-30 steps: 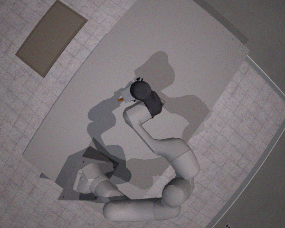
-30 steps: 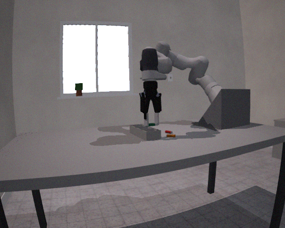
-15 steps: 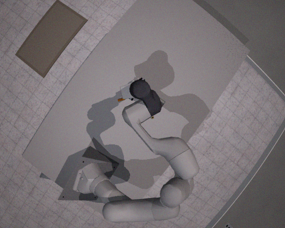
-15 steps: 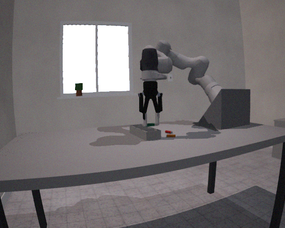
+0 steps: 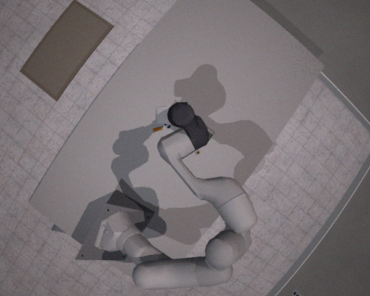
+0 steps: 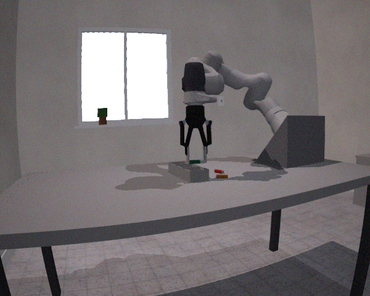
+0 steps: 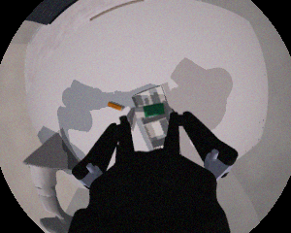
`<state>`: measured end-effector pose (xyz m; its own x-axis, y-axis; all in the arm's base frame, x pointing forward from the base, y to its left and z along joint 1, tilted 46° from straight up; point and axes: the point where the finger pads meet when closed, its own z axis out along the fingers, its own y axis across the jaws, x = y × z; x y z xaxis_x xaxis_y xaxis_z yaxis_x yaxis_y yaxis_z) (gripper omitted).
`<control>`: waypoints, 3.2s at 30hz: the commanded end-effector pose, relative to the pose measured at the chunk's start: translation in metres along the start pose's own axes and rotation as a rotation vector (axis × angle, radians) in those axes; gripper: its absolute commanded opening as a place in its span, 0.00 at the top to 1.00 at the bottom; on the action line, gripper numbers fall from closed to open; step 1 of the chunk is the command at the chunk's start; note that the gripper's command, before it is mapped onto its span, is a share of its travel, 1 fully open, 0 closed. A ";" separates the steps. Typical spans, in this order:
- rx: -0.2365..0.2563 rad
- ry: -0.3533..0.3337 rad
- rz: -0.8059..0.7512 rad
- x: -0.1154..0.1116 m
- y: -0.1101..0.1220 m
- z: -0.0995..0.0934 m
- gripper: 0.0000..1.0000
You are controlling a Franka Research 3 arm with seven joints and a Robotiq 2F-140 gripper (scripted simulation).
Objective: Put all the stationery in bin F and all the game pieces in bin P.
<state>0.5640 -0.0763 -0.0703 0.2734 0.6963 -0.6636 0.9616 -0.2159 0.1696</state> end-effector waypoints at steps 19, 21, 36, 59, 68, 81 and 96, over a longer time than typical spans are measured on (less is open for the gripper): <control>0.003 -0.027 0.428 0.002 -0.002 0.000 0.61; 0.003 -0.029 0.460 0.003 -0.002 0.000 0.61; 0.005 -0.045 0.689 0.003 -0.002 0.000 0.61; -0.002 -0.061 1.043 0.005 -0.001 0.001 0.61; -0.008 -0.062 1.178 0.005 -0.001 0.001 0.61; -0.020 -0.056 1.348 0.005 -0.001 0.001 0.61; -0.022 -0.053 1.382 0.005 0.000 0.001 0.61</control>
<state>0.5640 -0.0747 -0.0741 0.9971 -0.0766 -0.0035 -0.0506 -0.6920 0.7201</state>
